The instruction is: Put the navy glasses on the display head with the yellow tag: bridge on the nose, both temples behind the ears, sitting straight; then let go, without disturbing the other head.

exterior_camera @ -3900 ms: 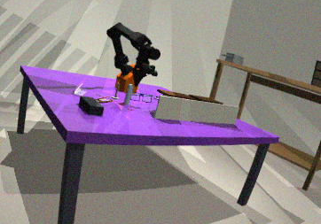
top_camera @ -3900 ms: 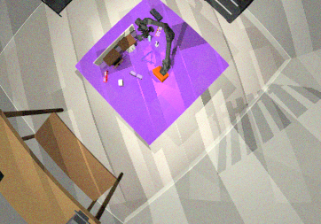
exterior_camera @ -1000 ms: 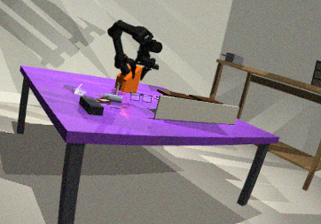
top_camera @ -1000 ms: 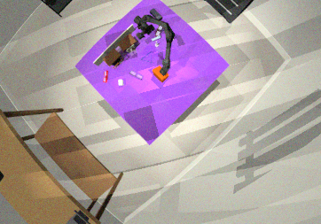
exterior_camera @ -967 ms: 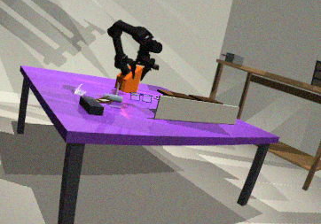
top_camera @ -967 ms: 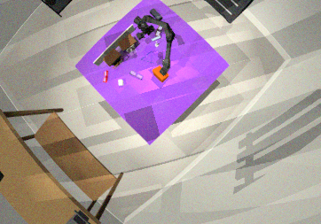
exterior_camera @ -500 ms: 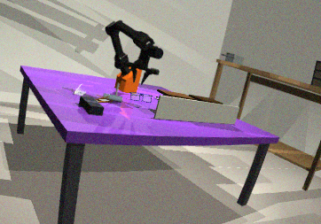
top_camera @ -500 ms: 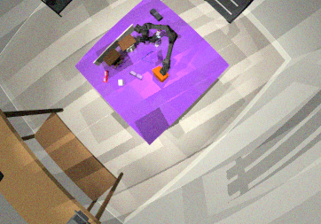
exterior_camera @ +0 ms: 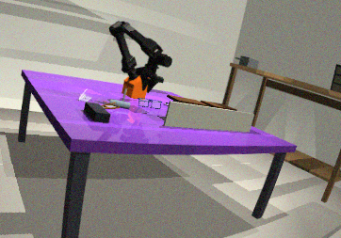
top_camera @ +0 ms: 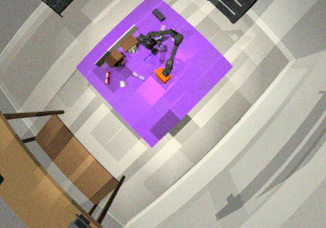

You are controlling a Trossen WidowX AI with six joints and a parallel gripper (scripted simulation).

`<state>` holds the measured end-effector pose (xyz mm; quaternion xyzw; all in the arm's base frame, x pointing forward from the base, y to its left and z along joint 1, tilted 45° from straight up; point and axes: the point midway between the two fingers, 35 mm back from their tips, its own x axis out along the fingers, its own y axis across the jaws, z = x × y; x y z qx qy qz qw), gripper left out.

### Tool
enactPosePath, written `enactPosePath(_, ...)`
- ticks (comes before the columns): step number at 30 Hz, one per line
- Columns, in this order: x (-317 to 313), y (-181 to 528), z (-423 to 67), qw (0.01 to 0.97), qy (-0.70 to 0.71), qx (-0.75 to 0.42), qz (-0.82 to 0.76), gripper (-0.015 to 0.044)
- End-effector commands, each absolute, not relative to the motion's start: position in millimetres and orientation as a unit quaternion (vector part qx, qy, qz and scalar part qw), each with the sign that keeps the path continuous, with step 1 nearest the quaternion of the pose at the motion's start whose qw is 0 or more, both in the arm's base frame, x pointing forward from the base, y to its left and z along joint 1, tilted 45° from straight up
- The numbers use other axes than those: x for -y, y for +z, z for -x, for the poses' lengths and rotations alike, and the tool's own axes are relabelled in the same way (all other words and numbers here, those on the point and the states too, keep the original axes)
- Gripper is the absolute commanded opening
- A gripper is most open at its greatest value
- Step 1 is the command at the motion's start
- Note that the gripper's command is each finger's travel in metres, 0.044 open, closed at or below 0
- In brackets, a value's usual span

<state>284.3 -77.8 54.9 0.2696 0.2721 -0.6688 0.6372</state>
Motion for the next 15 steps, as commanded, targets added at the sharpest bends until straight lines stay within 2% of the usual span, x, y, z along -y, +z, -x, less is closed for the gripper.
enactPosePath(1, 73.0, 46.0, -271.6, 0.619, -0.683, -0.227, -0.316, 0.02)
enactPosePath(7, 72.6, 45.6, -271.4, 0.619, -0.683, -0.227, -0.316, 0.02)
enactPosePath(10, 72.6, 45.6, -271.4, 0.619, -0.683, -0.227, -0.316, 0.0121)
enactPosePath(15, 72.6, 45.6, -271.4, 0.619, -0.683, -0.227, -0.316, 0.012)
